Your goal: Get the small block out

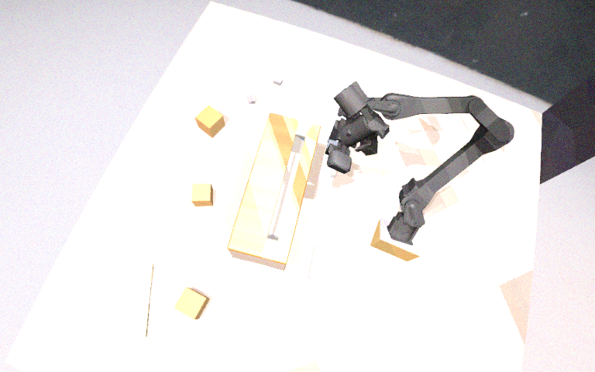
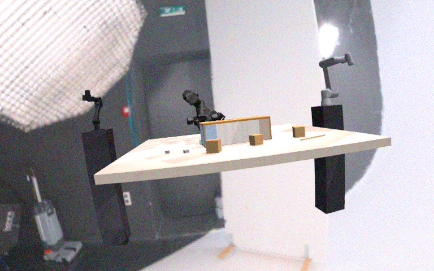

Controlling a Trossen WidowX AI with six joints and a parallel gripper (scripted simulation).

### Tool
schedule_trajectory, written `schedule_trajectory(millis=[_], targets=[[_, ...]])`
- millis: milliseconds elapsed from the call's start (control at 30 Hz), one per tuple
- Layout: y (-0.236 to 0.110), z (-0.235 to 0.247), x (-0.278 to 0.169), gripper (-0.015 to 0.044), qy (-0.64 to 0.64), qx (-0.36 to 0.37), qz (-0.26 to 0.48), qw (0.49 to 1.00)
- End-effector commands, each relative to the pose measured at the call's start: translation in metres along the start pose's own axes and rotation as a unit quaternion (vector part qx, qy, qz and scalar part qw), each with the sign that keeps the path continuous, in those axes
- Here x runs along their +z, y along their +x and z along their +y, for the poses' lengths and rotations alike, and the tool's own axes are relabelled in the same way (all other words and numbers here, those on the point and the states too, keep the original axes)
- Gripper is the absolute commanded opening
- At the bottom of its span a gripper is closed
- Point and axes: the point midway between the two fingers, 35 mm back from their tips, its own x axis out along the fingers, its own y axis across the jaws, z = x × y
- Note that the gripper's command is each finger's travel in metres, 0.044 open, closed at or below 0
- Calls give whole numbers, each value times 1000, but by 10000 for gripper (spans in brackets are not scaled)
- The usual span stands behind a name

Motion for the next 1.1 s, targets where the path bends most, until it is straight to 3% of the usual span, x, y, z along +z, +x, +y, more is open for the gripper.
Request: schedule_trajectory(millis=[0,533,1067], targets=[[-5,1,-2,0,-26,3,1,1000],[-14,-11,-4,0,-356,-3,-14,934],[-24,-21,-6,0,-647,-13,-26,762]])
